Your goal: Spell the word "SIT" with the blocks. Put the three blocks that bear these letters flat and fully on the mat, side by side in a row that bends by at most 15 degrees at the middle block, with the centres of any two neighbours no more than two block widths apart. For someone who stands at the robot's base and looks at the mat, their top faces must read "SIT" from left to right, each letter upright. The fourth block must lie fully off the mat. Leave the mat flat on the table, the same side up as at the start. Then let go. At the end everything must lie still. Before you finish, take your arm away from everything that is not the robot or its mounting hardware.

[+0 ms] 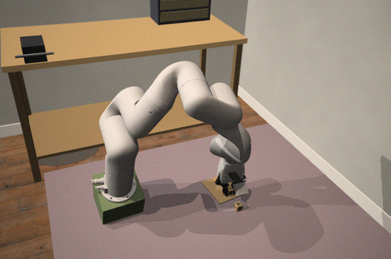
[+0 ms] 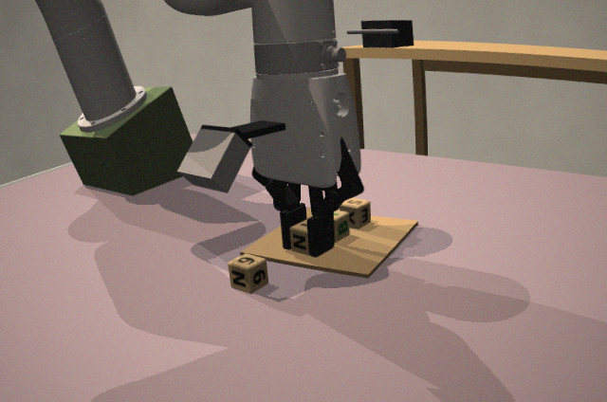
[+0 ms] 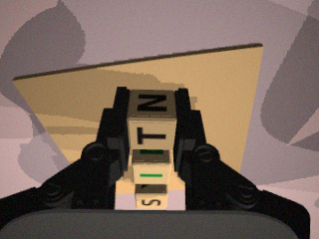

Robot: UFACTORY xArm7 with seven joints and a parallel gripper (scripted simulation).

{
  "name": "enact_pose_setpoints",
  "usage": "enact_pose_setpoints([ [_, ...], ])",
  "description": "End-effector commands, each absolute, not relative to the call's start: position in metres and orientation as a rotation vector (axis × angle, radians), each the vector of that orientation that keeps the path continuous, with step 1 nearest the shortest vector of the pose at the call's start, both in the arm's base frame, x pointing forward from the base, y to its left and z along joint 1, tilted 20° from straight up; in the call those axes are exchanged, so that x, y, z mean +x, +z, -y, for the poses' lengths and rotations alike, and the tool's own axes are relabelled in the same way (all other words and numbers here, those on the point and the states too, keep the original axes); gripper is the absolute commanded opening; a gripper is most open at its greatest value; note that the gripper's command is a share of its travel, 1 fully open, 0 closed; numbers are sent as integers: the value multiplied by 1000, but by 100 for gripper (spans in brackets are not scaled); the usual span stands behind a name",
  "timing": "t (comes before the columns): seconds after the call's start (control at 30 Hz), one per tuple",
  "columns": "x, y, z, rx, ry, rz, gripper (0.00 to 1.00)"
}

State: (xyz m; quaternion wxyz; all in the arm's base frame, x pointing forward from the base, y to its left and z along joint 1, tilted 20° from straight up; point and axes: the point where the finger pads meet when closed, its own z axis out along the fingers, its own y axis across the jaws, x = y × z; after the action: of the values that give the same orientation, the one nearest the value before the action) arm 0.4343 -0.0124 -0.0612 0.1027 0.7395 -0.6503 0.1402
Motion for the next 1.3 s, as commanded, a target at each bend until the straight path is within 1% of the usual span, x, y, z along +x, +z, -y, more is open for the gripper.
enact_pose_setpoints([
  [0.0, 436, -61, 12, 2186, 417, 1920, 21],
  [1.17, 436, -61, 12, 2186, 417, 1920, 21],
  [1.2, 436, -61, 12, 2186, 417, 1920, 26],
  [1.27, 436, -61, 12, 2186, 417, 1920, 26],
])
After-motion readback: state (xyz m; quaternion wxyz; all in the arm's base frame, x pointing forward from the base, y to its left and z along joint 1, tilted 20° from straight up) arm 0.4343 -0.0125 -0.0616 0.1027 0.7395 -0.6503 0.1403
